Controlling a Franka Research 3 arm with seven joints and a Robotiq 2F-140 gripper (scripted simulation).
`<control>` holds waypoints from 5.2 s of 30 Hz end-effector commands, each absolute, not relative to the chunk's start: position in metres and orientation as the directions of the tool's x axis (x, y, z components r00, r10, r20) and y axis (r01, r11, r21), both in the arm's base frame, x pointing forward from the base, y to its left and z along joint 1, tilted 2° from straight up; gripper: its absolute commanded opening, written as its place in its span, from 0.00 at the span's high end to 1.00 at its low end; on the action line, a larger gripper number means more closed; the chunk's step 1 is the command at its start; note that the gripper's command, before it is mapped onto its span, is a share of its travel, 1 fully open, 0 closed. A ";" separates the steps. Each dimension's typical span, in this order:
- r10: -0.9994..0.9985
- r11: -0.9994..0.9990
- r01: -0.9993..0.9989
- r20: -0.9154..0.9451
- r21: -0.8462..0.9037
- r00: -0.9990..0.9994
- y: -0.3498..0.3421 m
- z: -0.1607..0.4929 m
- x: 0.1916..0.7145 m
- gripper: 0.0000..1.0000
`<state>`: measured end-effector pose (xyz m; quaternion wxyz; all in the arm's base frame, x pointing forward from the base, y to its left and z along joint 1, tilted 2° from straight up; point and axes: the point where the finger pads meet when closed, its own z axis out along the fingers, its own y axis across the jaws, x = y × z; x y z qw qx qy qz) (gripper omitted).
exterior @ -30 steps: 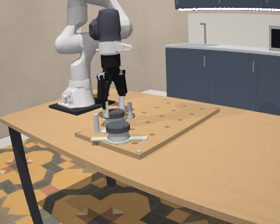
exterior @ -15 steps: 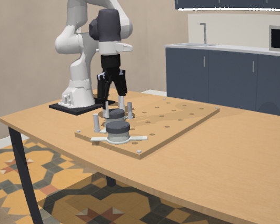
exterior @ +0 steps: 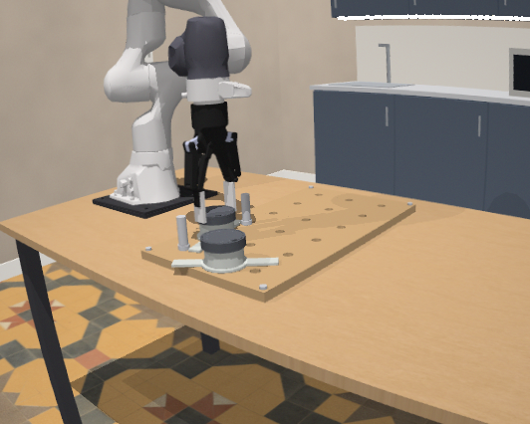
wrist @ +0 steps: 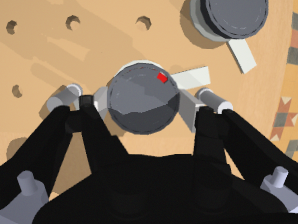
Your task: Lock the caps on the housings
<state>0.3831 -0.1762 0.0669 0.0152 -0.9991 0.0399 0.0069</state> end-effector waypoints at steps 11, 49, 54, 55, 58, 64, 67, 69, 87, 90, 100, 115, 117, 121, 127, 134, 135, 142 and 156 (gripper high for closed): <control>-0.277 -0.960 -0.278 -0.022 -0.024 0.960 -0.176 0.066 0.382 0.90; -0.677 -0.735 -0.678 -0.030 -0.012 0.735 -0.176 0.066 0.382 0.90; -0.731 -0.681 -0.732 -0.031 -0.010 0.681 -0.176 0.066 0.382 0.90; -0.749 -0.662 -0.750 -0.031 -0.009 0.661 -0.176 0.066 0.382 0.90; -0.799 -0.601 -0.800 -0.032 -0.007 0.600 -0.176 0.066 0.382 0.90; -0.868 -0.496 -0.868 -0.033 -0.003 0.496 -0.176 0.066 0.382 0.90; -0.880 -0.474 -0.880 -0.033 -0.002 0.474 -0.176 0.066 0.382 0.90; -0.884 -0.466 -0.885 -0.033 -0.001 0.466 -0.176 0.066 0.382 0.90; -0.922 -0.387 -0.922 -0.033 0.001 0.387 -0.176 0.066 0.382 0.90; -0.943 -0.331 -0.944 -0.032 0.003 0.330 -0.176 0.066 0.382 0.90; -0.996 -0.083 -0.996 -0.031 0.011 0.083 -0.176 0.066 0.382 0.90; -0.998 0.046 -0.999 -0.029 0.015 -0.047 -0.176 0.066 0.382 0.90; -0.998 0.046 -0.999 -0.029 0.015 -0.047 -0.176 0.066 0.382 0.90; -0.998 0.046 -0.999 -0.029 0.015 -0.047 -0.176 0.066 0.382 0.90; -0.998 0.046 -0.999 -0.029 0.015 -0.047 -0.176 0.066 0.382 0.90; -0.998 0.046 -0.999 -0.029 0.015 -0.047 -0.176 0.066 0.382 0.90; -0.998 0.046 -0.999 -0.029 0.015 -0.047 -0.176 0.066 0.382 0.90; -0.998 0.046 -0.999 -0.029 0.015 -0.047 -0.176 0.066 0.382 0.90; -0.998 0.046 -0.999 -0.029 0.015 -0.047 -0.176 0.066 0.382 0.22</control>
